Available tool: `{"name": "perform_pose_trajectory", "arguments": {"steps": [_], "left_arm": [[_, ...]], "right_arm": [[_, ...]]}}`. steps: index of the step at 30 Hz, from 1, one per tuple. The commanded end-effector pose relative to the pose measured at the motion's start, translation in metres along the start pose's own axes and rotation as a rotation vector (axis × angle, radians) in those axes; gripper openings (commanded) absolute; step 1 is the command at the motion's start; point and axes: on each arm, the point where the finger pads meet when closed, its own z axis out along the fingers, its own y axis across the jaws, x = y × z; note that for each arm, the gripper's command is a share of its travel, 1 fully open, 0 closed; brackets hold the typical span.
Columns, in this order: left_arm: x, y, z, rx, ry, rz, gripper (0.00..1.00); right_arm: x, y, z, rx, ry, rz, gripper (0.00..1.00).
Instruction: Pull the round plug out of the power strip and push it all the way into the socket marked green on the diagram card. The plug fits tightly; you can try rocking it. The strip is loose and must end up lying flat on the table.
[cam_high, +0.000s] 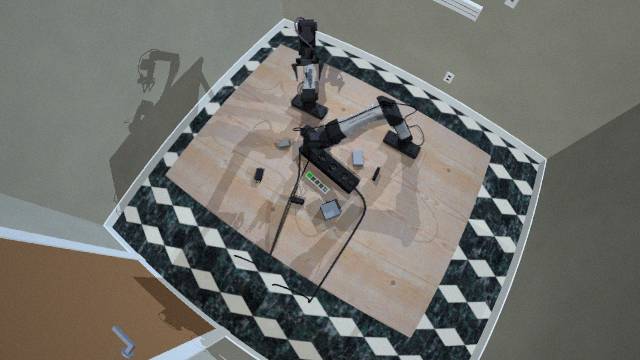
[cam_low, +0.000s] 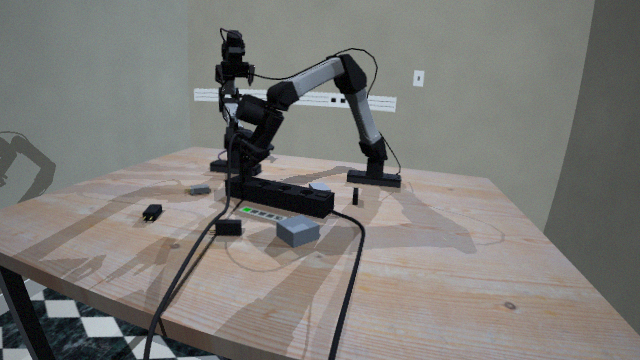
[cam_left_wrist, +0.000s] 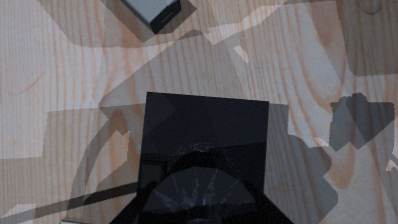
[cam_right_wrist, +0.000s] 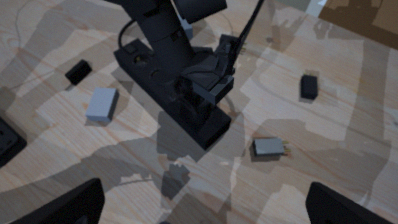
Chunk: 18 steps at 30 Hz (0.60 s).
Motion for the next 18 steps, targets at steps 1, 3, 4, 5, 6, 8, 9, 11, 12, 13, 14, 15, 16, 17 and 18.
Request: {"name": "perform_pose_trajectory", "arguments": {"steps": [1,3,4,5,6,8,9,11,12,13,14,15,16,17,18], "left_arm": [[-0.009,0.005,-0.008,-0.021,-0.01,0.008,0.33],[-0.009,0.005,-0.008,-0.021,-0.01,0.008,0.33],[-0.009,0.005,-0.008,-0.021,-0.01,0.008,0.33],[-0.007,0.004,-0.006,-0.016,-0.005,0.005,0.33],[-0.004,0.002,-0.005,-0.011,-0.001,0.002,0.33],[-0.003,0.006,0.0,-0.008,0.003,-0.002,0.33],[0.0,0.006,0.001,0.004,0.01,-0.011,0.33],[0.002,0.005,0.002,0.032,0.012,-0.027,0.33],[0.004,0.004,0.004,0.032,0.012,-0.027,0.33],[0.003,0.004,0.001,0.022,0.007,-0.022,0.33],[0.001,0.004,-0.003,0.01,0.004,-0.017,0.33],[0.001,0.004,-0.003,0.01,0.004,-0.017,0.33],[0.001,0.004,-0.003,0.01,0.004,-0.017,0.33],[0.001,0.002,-0.006,-0.003,0.011,-0.013,0.33],[0.0,0.0,-0.008,-0.02,0.011,-0.006,0.33]], "right_arm": [[-0.005,-0.001,-0.004,0.003,-0.02,0.004,1.0],[-0.005,-0.001,-0.004,0.003,-0.02,0.004,1.0],[-0.005,-0.001,-0.004,0.003,-0.02,0.004,1.0],[-0.005,-0.001,-0.004,0.003,-0.02,0.004,1.0],[-0.005,-0.001,-0.004,0.003,-0.02,0.004,1.0],[-0.005,-0.001,-0.004,0.003,-0.02,0.004,1.0],[-0.005,-0.001,-0.004,0.003,-0.02,0.004,1.0],[-0.005,-0.001,-0.004,0.003,-0.02,0.004,1.0],[-0.005,-0.001,-0.004,0.003,-0.02,0.004,1.0],[-0.005,-0.001,-0.004,0.003,-0.02,0.004,1.0],[-0.005,-0.001,-0.004,0.003,-0.02,0.004,1.0],[-0.005,-0.001,-0.004,0.003,-0.02,0.004,1.0],[-0.005,-0.001,-0.004,0.003,-0.02,0.004,1.0],[-0.005,-0.001,-0.004,0.003,-0.02,0.004,1.0],[-0.005,-0.001,-0.004,0.003,-0.02,0.004,1.0]]}}
